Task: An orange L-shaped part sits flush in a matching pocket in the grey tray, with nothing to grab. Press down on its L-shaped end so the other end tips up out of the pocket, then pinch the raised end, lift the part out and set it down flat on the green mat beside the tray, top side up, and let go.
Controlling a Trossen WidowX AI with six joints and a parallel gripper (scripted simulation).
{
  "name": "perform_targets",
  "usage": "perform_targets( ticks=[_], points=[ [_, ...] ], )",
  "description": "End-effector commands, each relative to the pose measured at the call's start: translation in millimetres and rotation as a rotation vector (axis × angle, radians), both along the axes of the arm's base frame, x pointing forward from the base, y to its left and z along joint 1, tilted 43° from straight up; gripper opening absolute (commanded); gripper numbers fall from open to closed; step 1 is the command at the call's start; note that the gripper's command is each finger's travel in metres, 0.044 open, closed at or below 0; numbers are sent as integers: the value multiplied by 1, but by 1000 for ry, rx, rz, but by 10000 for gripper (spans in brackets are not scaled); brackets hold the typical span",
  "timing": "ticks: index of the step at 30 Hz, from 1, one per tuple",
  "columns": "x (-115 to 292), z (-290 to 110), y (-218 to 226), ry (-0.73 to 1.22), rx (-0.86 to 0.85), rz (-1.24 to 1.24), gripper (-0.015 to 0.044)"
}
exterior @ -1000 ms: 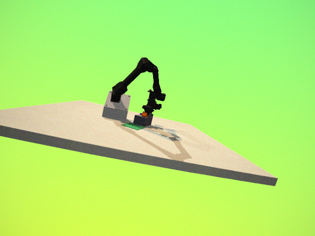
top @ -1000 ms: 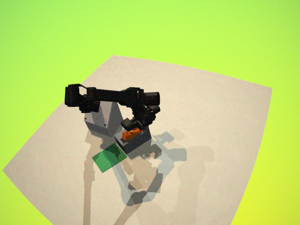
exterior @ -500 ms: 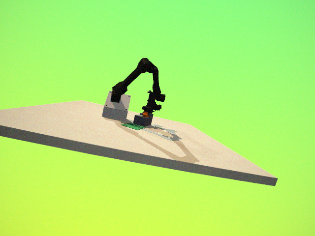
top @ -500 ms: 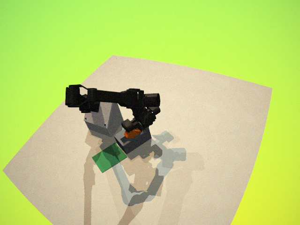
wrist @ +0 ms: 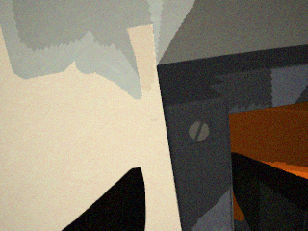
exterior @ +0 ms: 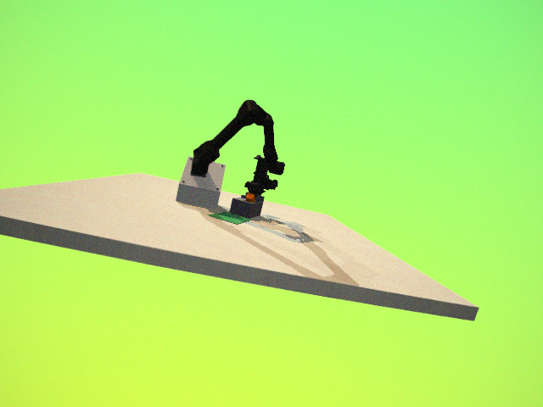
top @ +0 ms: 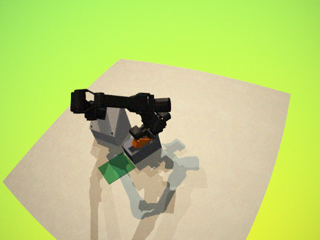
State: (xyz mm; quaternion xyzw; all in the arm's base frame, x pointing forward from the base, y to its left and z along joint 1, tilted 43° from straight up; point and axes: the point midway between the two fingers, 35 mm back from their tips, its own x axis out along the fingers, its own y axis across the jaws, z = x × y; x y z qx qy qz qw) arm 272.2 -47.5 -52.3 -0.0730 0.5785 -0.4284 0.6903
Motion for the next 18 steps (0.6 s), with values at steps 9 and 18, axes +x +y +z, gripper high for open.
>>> perform_targets(
  ticks=[9, 18],
  points=[
    [7, 42, 42, -4, 9, -1, 180],
    [5, 78, 67, -18, 9, 15, 180]
  ],
)
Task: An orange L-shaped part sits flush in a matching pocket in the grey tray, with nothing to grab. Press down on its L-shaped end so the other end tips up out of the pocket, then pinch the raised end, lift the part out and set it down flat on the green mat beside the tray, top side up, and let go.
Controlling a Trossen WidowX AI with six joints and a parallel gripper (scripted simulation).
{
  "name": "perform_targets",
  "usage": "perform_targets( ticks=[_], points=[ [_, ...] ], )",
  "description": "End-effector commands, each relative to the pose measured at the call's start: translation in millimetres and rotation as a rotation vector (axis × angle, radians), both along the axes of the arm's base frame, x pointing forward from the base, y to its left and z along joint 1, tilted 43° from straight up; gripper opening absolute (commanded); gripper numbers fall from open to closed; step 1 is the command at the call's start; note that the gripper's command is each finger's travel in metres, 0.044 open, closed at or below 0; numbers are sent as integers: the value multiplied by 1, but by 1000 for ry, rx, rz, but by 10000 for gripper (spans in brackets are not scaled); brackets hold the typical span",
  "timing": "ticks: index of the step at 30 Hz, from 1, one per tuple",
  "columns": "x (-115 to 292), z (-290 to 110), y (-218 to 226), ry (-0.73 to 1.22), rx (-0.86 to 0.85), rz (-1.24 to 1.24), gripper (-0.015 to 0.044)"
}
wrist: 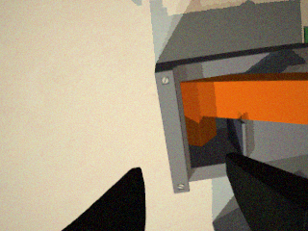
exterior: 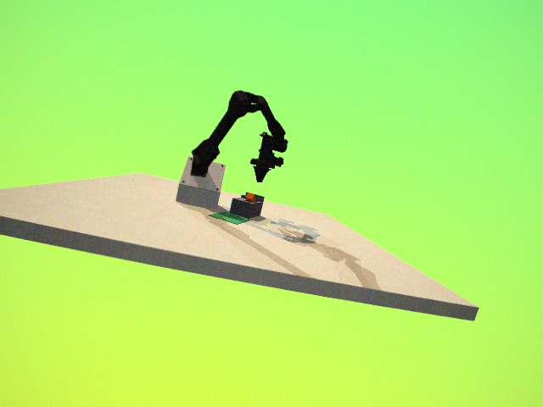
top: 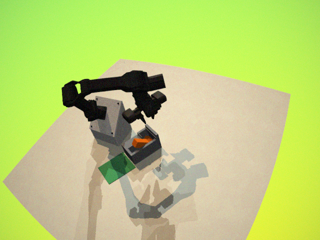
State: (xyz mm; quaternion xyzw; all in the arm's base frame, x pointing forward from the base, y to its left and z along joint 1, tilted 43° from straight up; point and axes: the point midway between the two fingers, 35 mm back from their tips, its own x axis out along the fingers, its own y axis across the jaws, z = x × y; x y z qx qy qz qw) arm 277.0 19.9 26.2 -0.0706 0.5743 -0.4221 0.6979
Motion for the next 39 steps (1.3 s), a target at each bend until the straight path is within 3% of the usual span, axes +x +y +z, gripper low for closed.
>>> perform_targets(
  ticks=[1, 23, 25, 27, 39],
  points=[
    [1, 0, 0, -2, 1, 2, 180],
    [1, 0, 0, -2, 1, 2, 180],
    [0, 1, -1, 27, 1, 34, 233],
    [-1, 5, -5, 91, 3, 103, 280],
    [-22, 38, -41, 796, 25, 859, 280]
  ],
)
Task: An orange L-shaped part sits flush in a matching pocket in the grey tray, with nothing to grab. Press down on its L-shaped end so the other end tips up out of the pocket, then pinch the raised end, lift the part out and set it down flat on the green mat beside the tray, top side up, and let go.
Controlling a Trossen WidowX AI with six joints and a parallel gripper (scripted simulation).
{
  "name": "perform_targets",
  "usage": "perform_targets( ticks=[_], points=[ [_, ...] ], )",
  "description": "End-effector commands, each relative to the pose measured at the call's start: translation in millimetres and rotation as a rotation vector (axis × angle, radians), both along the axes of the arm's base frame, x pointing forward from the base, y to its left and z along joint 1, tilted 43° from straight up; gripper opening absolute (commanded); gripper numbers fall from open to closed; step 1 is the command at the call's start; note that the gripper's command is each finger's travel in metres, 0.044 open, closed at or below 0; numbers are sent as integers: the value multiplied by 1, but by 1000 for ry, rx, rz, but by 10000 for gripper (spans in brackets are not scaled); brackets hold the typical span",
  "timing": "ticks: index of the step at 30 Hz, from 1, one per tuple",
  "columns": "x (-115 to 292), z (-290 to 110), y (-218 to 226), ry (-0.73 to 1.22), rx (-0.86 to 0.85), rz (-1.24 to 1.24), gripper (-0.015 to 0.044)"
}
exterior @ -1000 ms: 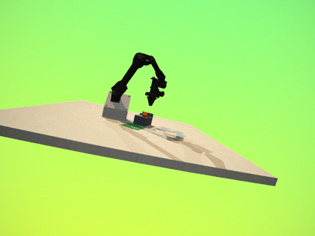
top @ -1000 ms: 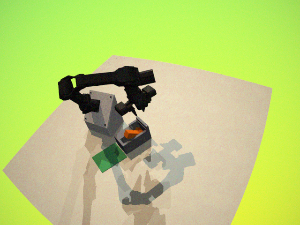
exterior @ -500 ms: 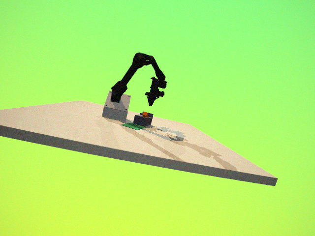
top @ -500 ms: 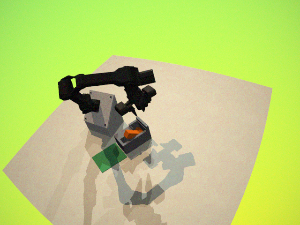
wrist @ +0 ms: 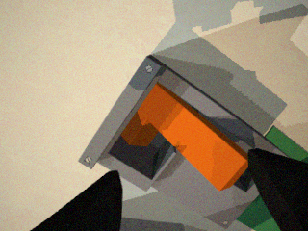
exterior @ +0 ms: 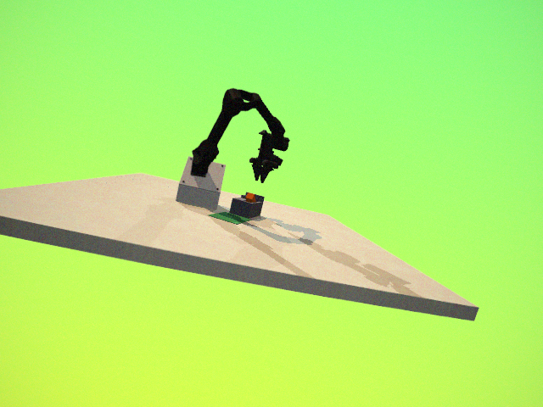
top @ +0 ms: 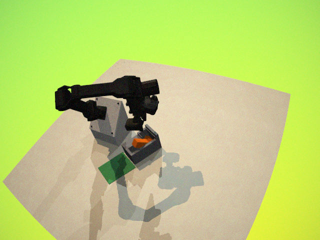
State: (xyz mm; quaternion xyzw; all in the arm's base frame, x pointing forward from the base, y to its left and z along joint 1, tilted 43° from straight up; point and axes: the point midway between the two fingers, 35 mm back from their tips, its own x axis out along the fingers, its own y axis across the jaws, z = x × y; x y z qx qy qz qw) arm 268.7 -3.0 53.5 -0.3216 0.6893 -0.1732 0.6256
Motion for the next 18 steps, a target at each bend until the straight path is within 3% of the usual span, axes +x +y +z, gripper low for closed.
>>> perform_targets(
  ticks=[1, 5, 18],
  points=[
    [-16, 14, -21, 349, -6, 357, 280],
    [-24, 22, -31, 549, 1, 574, 280],
    [-24, 17, -36, 559, 2, 585, 280]
  ],
)
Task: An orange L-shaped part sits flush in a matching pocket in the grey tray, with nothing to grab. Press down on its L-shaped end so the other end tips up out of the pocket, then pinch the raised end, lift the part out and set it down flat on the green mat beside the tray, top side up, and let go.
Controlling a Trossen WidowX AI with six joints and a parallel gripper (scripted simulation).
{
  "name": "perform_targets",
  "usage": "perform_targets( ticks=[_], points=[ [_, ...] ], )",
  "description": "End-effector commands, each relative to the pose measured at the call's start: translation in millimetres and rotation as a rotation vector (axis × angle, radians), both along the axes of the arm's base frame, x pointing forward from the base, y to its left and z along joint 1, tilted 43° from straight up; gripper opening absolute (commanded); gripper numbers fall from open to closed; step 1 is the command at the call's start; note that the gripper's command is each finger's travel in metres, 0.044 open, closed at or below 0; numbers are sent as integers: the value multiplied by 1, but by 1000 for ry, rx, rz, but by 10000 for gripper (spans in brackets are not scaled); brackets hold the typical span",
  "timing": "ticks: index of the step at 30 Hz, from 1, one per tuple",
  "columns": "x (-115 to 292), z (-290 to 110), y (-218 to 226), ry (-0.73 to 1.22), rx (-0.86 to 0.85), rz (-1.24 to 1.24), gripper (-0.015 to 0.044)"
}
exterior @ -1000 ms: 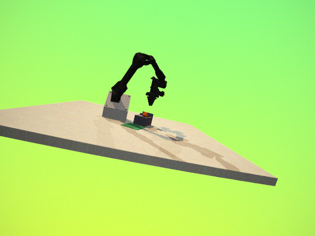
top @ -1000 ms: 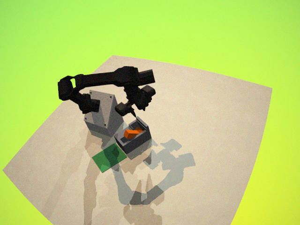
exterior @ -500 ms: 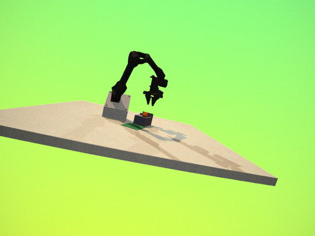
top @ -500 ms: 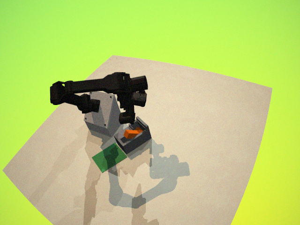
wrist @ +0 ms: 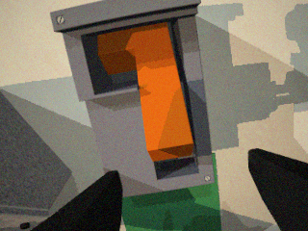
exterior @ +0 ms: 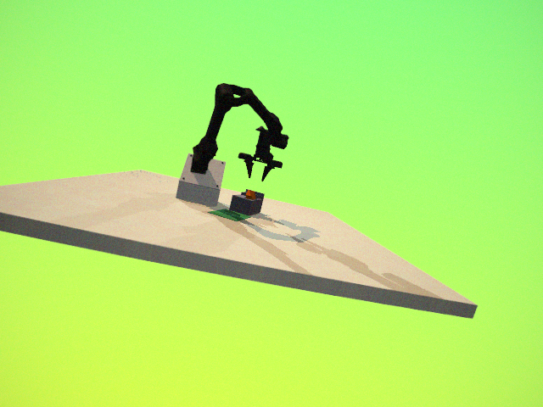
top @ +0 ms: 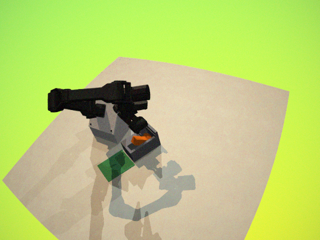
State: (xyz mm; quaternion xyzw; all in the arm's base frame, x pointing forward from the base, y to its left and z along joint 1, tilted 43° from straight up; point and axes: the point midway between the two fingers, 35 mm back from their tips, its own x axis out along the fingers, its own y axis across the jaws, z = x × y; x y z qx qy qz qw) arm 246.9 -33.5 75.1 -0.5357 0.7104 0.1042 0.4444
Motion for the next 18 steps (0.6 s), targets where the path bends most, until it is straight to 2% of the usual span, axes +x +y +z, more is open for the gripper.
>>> perform_targets(
  ticks=[1, 18],
  points=[
    [-3, -8, -9, 14, -7, 6, 280],
    [-3, -34, -32, 13, -7, 6, 280]
  ],
)
